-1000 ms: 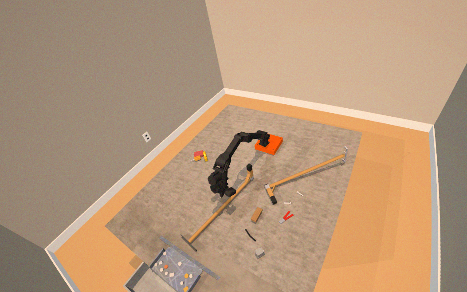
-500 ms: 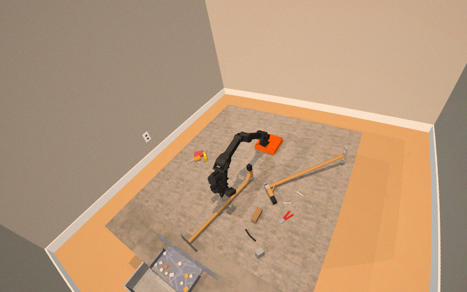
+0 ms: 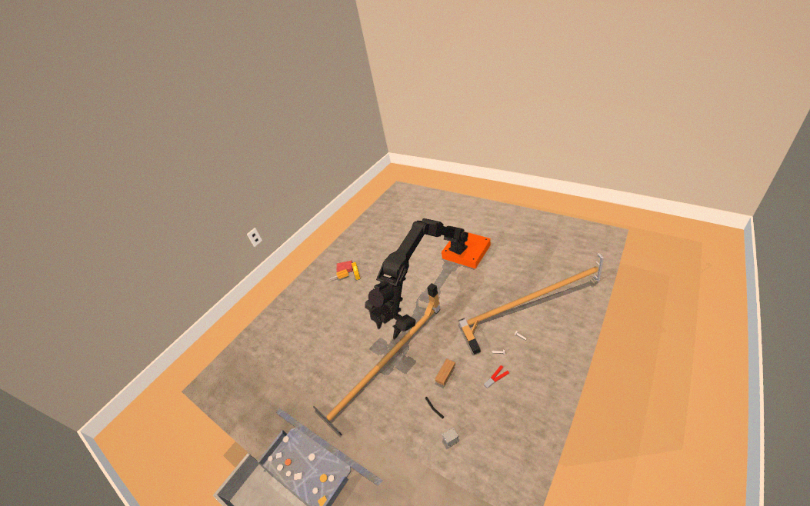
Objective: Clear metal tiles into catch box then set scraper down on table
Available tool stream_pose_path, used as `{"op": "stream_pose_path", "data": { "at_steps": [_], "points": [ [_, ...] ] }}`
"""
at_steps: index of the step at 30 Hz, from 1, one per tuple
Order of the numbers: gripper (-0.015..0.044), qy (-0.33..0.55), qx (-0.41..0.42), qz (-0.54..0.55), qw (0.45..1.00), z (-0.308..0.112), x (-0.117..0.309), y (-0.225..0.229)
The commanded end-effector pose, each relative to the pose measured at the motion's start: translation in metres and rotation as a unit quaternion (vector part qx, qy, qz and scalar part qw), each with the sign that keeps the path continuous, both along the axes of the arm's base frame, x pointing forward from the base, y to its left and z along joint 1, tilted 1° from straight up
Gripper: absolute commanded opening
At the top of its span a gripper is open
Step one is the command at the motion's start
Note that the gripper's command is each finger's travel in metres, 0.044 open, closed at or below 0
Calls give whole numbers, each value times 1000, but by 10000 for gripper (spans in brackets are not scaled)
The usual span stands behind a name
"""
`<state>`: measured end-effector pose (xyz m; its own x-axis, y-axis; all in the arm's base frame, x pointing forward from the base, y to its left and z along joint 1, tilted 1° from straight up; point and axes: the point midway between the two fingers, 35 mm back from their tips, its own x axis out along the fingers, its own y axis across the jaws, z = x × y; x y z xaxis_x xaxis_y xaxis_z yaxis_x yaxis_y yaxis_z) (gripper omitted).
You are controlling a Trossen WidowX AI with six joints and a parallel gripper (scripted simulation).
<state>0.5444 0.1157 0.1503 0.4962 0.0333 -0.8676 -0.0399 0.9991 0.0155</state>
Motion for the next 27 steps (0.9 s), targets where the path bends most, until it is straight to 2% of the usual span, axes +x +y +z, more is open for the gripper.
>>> {"op": "stream_pose_path", "data": {
  "at_steps": [1,27],
  "points": [
    [440,-11,-9,5,1000,12,-8,5],
    [440,-110,-31,27,993,102,-64,32]
  ]
}}
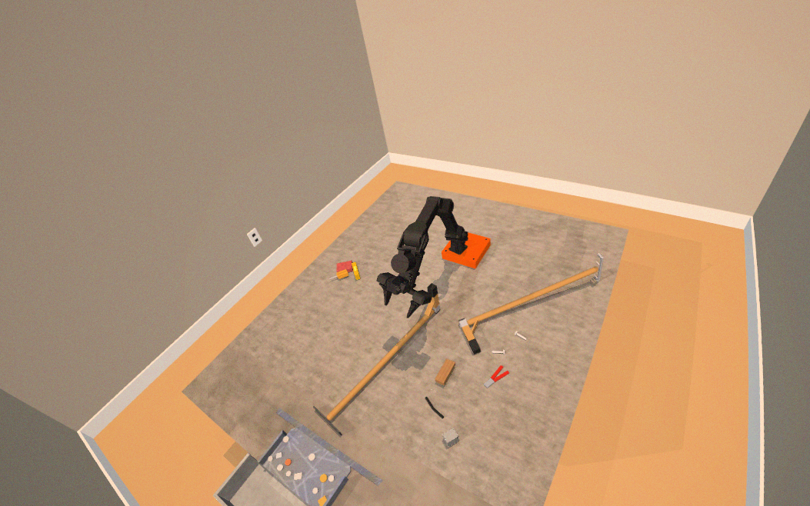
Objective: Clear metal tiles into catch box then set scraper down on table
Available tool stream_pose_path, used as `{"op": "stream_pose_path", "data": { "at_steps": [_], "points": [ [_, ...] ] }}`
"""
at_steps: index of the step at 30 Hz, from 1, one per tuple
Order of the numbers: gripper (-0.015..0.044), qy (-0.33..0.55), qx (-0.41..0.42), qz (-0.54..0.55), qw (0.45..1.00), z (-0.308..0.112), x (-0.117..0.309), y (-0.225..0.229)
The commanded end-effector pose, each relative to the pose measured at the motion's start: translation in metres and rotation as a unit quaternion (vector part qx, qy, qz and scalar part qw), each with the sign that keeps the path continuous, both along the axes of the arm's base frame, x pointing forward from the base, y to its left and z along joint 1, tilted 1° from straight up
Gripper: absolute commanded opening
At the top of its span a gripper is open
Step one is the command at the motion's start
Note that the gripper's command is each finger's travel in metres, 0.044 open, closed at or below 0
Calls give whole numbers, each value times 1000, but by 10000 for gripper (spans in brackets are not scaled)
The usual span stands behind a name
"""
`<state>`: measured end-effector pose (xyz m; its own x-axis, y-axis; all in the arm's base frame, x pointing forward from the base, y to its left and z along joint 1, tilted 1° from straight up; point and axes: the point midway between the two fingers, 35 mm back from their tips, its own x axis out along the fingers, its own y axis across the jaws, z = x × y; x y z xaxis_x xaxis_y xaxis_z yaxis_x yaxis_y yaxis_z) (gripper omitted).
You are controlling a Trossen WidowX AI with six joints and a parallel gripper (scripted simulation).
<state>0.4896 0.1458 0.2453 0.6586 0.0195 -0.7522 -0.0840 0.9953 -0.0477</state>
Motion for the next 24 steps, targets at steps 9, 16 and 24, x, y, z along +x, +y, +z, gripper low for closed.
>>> {"op": "stream_pose_path", "data": {
  "at_steps": [9,16,24],
  "points": [
    [440,-43,-10,9,999,34,-32,7],
    [440,-69,-11,13,997,53,-52,10],
    [440,-99,-11,17,995,73,-74,10]
  ]
}}
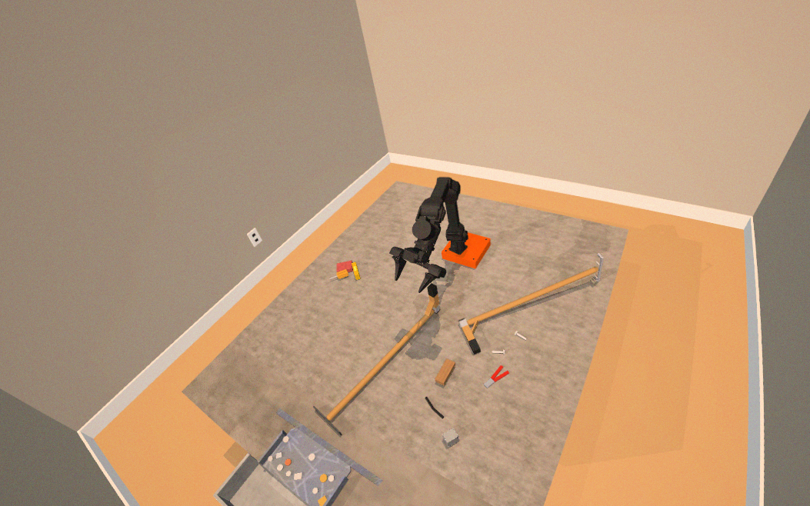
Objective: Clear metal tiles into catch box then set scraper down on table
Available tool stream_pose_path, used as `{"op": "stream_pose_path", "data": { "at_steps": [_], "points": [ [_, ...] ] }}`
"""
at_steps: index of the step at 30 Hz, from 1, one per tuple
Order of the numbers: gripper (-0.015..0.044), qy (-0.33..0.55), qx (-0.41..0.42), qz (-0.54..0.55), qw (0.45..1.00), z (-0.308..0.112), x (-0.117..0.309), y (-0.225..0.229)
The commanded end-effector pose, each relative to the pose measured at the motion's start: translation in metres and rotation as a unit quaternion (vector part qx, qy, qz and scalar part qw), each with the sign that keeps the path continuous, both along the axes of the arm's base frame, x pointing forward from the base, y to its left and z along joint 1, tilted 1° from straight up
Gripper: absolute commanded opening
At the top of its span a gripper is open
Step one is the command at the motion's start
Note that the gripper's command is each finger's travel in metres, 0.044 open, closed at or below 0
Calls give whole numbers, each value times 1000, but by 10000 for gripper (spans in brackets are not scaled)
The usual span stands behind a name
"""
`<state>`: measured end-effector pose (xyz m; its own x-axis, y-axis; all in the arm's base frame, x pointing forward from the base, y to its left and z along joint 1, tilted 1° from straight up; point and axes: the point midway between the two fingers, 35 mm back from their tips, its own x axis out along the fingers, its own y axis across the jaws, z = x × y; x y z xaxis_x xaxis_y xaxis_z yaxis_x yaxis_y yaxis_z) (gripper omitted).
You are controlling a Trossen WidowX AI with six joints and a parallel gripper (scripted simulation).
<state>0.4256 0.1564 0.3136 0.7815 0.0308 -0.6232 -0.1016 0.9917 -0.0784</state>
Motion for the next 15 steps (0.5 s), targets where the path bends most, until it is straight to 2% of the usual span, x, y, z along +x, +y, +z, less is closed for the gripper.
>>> {"op": "stream_pose_path", "data": {
  "at_steps": [1,15],
  "points": [
    [440,-13,-4,2,1000,7,-13,0],
    [440,-63,0,7,998,35,-54,-4]
  ]
}}
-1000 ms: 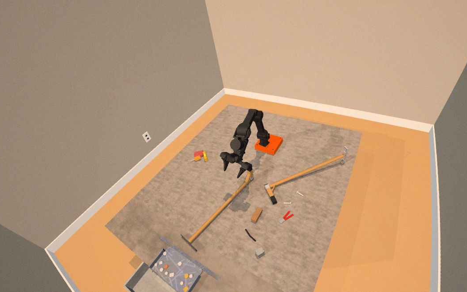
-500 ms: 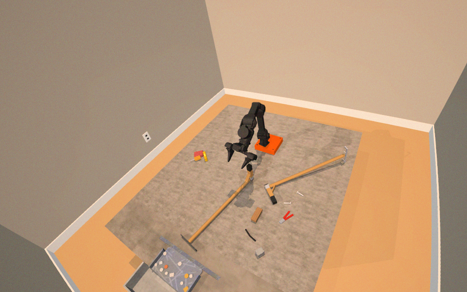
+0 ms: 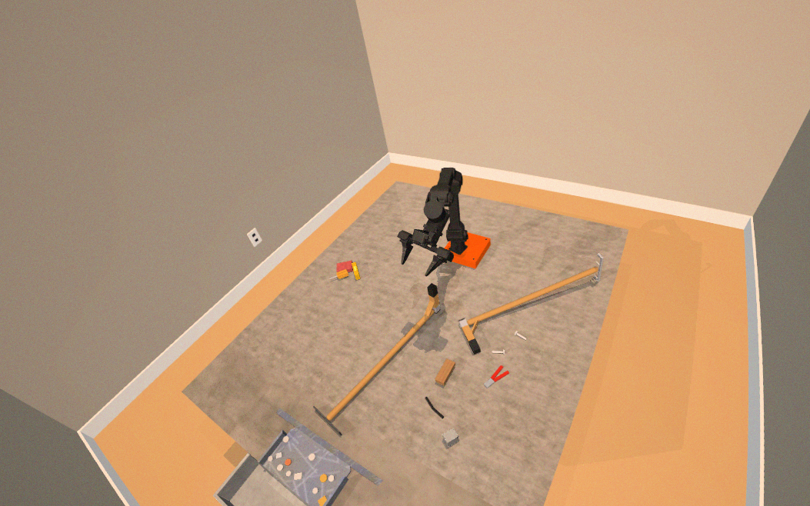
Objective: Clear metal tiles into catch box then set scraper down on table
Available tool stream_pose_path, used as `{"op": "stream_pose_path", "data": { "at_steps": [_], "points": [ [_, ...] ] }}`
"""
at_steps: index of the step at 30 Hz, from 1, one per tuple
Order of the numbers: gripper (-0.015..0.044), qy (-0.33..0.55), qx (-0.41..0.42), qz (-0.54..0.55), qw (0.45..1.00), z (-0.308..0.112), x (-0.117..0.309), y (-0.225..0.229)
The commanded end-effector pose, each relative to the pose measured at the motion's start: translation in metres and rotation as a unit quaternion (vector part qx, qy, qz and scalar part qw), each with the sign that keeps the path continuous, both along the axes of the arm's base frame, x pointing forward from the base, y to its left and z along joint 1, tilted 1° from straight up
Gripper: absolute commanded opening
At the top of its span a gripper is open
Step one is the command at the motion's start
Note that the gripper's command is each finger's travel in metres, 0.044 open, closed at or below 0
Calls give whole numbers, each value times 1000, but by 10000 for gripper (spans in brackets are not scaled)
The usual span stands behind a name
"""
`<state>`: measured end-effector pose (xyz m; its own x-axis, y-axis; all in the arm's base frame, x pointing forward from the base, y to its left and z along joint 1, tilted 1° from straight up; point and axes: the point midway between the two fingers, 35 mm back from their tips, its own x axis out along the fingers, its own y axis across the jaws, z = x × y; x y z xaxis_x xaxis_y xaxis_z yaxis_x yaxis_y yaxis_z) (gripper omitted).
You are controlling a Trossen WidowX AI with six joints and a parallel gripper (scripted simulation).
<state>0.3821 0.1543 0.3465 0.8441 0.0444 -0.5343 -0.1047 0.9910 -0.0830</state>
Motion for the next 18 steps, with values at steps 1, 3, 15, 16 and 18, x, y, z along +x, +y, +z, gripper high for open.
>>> {"op": "stream_pose_path", "data": {
  "at_steps": [1,3,15,16,18],
  "points": [
    [440,-13,-3,1,1000,4,-13,-2],
    [440,-20,-2,2,1000,8,-19,-3],
    [440,-61,7,4,998,25,-53,-11],
    [440,-64,8,5,998,26,-56,-12],
    [440,-71,10,5,997,29,-62,-14]
  ]
}}
